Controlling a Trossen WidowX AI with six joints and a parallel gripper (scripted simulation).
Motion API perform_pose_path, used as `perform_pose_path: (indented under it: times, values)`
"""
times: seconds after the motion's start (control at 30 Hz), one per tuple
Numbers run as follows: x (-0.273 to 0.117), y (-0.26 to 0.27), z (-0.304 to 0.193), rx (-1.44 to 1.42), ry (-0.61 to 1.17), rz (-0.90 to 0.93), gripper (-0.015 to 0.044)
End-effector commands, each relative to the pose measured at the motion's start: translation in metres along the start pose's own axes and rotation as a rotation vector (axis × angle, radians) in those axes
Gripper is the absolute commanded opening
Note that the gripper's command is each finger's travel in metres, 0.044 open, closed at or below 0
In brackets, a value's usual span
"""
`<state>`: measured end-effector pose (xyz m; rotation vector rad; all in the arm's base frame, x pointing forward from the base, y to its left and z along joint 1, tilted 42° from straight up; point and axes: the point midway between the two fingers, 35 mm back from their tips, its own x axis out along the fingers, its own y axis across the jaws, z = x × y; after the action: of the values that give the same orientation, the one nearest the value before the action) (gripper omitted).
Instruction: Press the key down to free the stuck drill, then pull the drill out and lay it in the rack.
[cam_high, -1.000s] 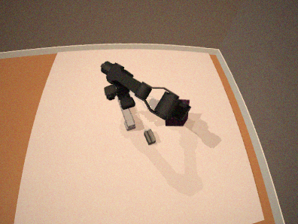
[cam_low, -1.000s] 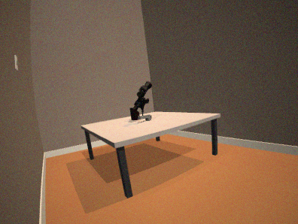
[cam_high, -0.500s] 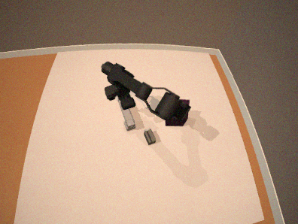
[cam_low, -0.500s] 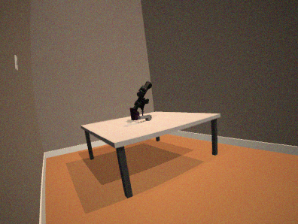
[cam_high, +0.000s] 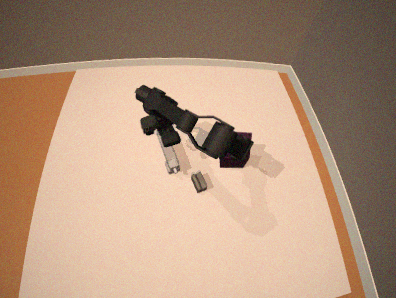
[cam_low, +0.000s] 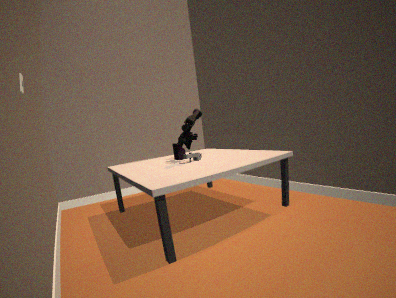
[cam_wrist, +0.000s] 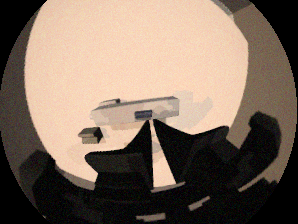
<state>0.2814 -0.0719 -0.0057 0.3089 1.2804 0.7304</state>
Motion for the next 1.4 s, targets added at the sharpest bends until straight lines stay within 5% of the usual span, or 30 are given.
perform_pose_path:
  times: [0.0, 0.2, 0.33, 0.43, 0.73, 1.37]
  values:
    - [-0.012, -0.001, 0.0, 0.007, 0.013, 0.009, 0.0105]
    - [-0.069, 0.0, 0.004, 0.008, 0.014, 0.009, 0.0263]
    - [-0.054, 0.006, 0.008, -0.073, 0.004, -0.006, 0.0368]
    - [-0.027, 0.045, 0.02, -0.44, 0.016, -0.017, 0.044]
    - [0.046, 0.159, 0.004, -1.538, -0.006, 0.023, 0.044]
    - [0.048, 0.161, 0.002, -1.561, -0.008, 0.025, 0.044]
